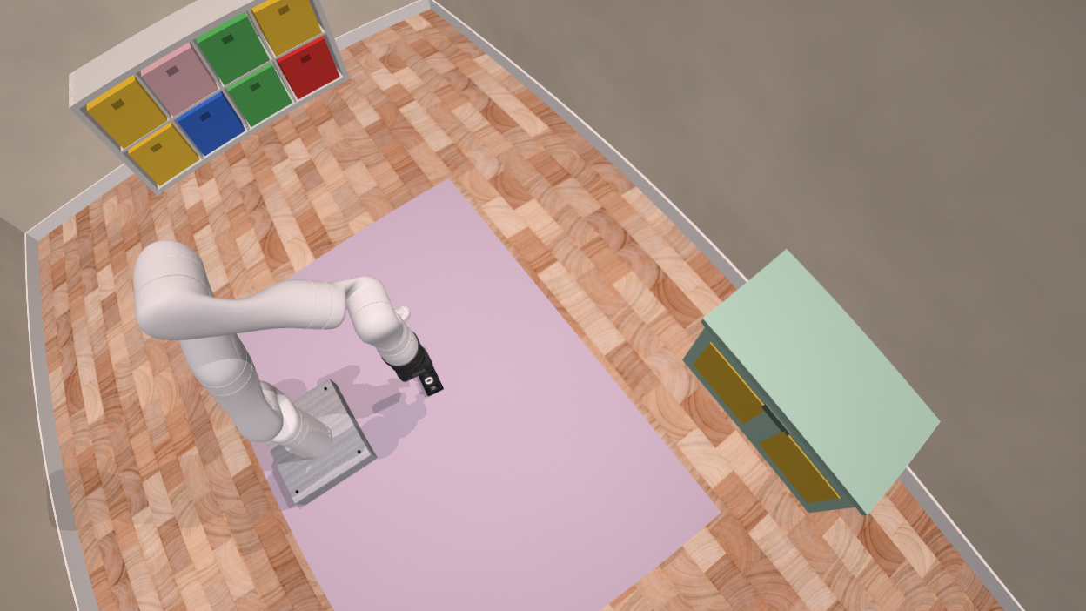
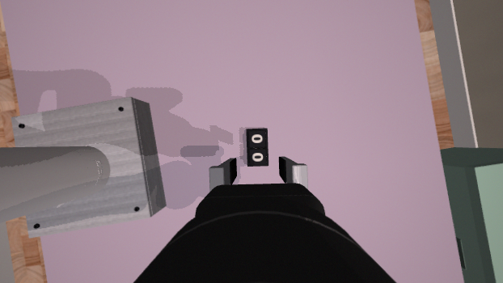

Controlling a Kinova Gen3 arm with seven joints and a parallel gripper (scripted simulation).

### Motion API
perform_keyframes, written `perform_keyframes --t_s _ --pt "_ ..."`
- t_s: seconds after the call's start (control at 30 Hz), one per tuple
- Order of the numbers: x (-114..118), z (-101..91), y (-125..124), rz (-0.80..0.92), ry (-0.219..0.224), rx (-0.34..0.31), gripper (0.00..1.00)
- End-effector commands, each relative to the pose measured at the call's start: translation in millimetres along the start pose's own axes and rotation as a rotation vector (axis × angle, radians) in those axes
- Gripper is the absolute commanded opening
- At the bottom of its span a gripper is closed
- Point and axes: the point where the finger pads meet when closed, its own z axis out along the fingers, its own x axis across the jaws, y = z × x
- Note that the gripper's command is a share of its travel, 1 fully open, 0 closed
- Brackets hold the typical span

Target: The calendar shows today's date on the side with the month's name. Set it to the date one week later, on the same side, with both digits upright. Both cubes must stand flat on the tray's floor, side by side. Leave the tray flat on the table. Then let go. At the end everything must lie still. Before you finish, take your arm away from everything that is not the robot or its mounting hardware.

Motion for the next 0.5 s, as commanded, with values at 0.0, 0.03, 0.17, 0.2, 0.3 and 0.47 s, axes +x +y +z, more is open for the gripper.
perform_keyframes --t_s 0.0,0.03,0.17,0.2,0.3,0.47 --pt "0.4 -0.3 0.0 0.000 0.001 0.000 1.00" --pt "0.4 -0.3 0.0 0.000 0.001 0.000 1.00" --pt "0.4 -0.3 0.0 0.000 0.001 0.000 1.00" --pt "0.4 -0.3 0.0 0.000 0.001 0.000 1.00" --pt "0.4 -0.2 0.0 0.001 0.001 0.000 1.00" --pt "0.4 -0.1 -0.1 0.006 0.001 0.000 1.00"
